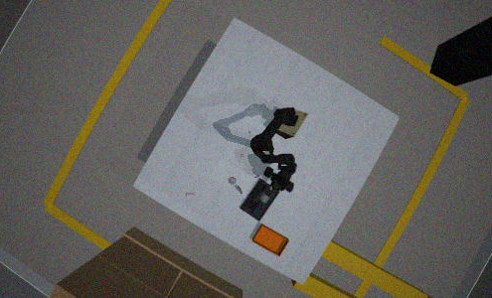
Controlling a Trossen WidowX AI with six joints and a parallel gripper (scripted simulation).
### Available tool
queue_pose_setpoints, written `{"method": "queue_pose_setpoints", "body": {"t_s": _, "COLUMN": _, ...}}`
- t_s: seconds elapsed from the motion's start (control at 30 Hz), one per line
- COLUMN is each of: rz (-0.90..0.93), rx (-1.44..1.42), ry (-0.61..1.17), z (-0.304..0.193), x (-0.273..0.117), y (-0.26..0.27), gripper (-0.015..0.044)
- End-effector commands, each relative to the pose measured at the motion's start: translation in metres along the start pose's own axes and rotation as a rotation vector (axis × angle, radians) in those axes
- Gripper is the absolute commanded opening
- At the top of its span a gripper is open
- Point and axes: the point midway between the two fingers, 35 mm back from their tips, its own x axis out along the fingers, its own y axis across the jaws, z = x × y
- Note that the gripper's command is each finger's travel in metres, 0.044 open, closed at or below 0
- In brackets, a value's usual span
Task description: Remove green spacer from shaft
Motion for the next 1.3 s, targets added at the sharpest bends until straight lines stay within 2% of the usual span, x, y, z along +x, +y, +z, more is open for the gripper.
{"method": "queue_pose_setpoints", "body": {"t_s": 0.0, "rz": -0.001, "rx": 0.000, "ry": 0.001, "z": -0.0013, "x": -0.0010, "y": -0.0003, "gripper": 0.0000}}
{"method": "queue_pose_setpoints", "body": {"t_s": 1.27, "rz": -0.001, "rx": 0.000, "ry": 0.002, "z": -0.0050, "x": -0.0045, "y": -0.0002, "gripper": 0.0000}}
